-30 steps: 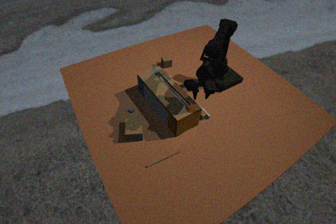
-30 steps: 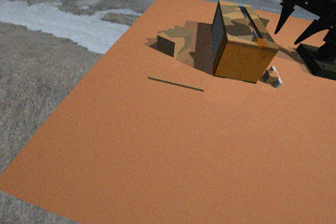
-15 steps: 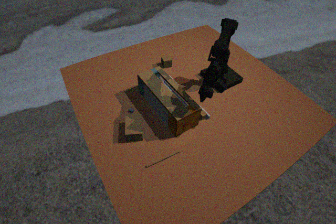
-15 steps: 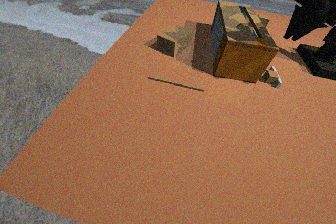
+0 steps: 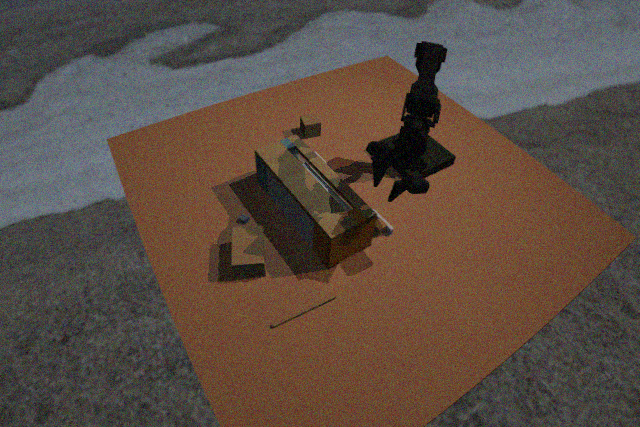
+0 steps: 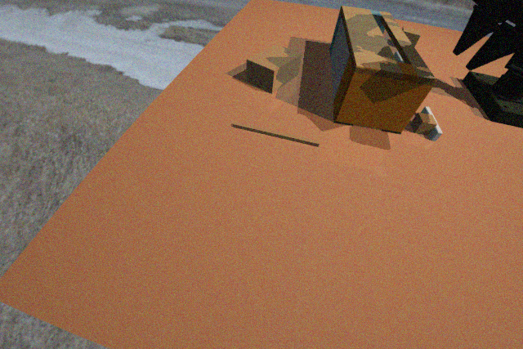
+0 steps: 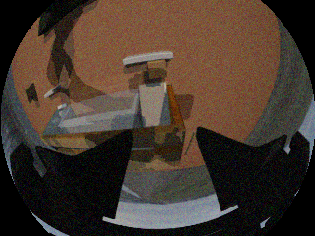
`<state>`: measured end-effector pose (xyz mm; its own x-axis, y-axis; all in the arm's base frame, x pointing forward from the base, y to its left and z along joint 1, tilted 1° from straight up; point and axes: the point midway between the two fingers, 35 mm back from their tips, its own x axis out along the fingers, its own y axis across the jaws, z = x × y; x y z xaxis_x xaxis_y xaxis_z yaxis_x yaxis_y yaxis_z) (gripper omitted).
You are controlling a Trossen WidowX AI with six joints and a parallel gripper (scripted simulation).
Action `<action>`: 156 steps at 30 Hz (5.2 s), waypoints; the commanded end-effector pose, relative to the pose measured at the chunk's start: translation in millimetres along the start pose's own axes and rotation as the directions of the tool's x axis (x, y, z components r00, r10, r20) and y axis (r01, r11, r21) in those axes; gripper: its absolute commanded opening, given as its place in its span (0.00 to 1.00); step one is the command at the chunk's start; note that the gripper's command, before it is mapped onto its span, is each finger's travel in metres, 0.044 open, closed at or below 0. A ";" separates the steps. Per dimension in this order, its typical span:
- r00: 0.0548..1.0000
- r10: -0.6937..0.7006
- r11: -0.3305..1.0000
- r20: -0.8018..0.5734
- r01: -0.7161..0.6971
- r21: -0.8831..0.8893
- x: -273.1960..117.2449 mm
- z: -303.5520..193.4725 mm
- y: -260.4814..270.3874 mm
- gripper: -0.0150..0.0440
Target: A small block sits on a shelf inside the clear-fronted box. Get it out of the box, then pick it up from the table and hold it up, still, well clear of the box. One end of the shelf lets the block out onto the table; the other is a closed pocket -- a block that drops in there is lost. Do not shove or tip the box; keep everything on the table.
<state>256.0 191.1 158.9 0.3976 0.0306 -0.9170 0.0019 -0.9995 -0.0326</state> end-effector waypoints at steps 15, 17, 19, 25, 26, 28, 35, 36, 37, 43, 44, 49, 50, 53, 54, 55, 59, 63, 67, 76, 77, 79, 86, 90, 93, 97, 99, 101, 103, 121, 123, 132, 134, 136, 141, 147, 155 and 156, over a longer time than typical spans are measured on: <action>1.000 -0.004 0.997 -0.023 0.002 -0.077 82.4 36.1 6.5 0.74; 1.000 -0.004 0.997 -0.023 0.002 -0.077 82.4 36.1 6.5 0.74; 1.000 -0.004 0.997 -0.023 0.002 -0.077 82.7 36.2 6.4 0.74; 1.000 -0.004 0.997 -0.023 0.002 -0.077 91.0 38.8 5.3 0.74; 1.000 -0.004 0.997 -0.023 0.002 -0.077 92.5 39.4 5.1 0.74; 1.000 -0.004 0.997 -0.023 0.002 -0.077 95.6 40.4 4.8 0.74; 1.000 -0.004 0.997 -0.023 0.002 -0.077 106.2 44.4 3.8 0.74; 1.000 -0.004 0.997 -0.023 0.002 -0.077 107.7 45.0 3.7 0.74; 1.000 -0.004 0.997 -0.023 0.002 -0.077 109.1 45.6 3.6 0.74; 1.000 -0.004 0.997 -0.023 0.002 -0.077 118.0 49.3 3.2 0.74; 1.000 -0.004 0.997 -0.023 0.002 -0.077 119.4 50.0 3.1 0.74; 1.000 -0.004 0.997 -0.023 0.002 -0.077 126.6 53.3 3.0 0.74; 1.000 -0.004 0.997 -0.023 0.002 -0.077 128.0 54.0 3.0 0.74; 1.000 -0.004 0.997 -0.023 0.002 -0.077 132.2 56.1 3.1 0.74; 1.000 -0.004 0.997 -0.022 0.002 -0.077 133.6 56.8 3.1 0.74; 1.000 -0.004 0.997 -0.022 0.002 -0.077 135.0 57.5 3.1 0.74; 1.000 -0.004 0.997 -0.022 0.002 -0.077 138.3 59.3 3.3 0.74; 1.000 -0.004 0.997 -0.022 0.002 -0.077 138.3 59.3 3.3 0.56; 1.000 -0.004 0.997 -0.022 0.002 -0.077 138.3 59.3 3.3 0.38; 1.000 -0.006 0.997 -0.023 0.004 -0.079 110.2 45.6 0.6 0.25; 1.000 -0.006 0.997 -0.023 0.004 -0.079 103.4 42.9 0.4 0.25; 1.000 -0.006 0.997 -0.023 0.004 -0.080 89.6 37.7 0.6 0.25; 1.000 -0.008 0.997 -0.023 0.006 -0.083 79.0 34.3 1.3 0.25; 0.999 -0.037 0.990 -0.019 0.034 -0.137 65.1 30.7 6.8 0.25; 0.998 -0.063 0.981 -0.017 0.058 -0.187 52.6 28.1 12.1 0.25; 0.995 -0.098 0.963 -0.016 0.090 -0.253 35.9 25.9 19.5 0.25; 0.993 -0.115 0.952 -0.017 0.105 -0.286 27.6 25.2 23.3 0.25; 0.991 -0.132 0.940 -0.018 0.120 -0.319 19.3 24.9 27.2 0.25; 0.989 -0.150 0.926 -0.020 0.133 -0.352 11.0 25.0 31.1 0.25; 0.972 -0.231 0.843 -0.036 0.181 -0.506 -27.4 29.8 49.8 0.25; 0.972 -0.231 0.843 -0.036 0.181 -0.506 -27.4 29.8 49.8 0.25; 0.972 -0.231 0.843 -0.036 0.181 -0.506 -27.4 29.8 49.8 0.25; 0.972 -0.231 0.843 -0.036 0.181 -0.506 -27.4 29.8 49.8 0.25; 0.972 -0.231 0.843 -0.036 0.181 -0.506 -27.4 29.8 49.8 0.25; 0.972 -0.231 0.843 -0.036 0.181 -0.506 -27.4 29.8 49.8 0.25; 0.972 -0.231 0.843 -0.036 0.181 -0.506 -27.4 29.8 49.8 0.25; 0.972 -0.231 0.843 -0.036 0.181 -0.506 -27.4 29.8 49.8 0.25; 0.972 -0.231 0.843 -0.036 0.181 -0.506 -27.4 29.8 49.8 0.25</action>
<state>218.2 140.5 168.9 0.4170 0.2549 -0.8724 0.5347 -0.8450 0.0086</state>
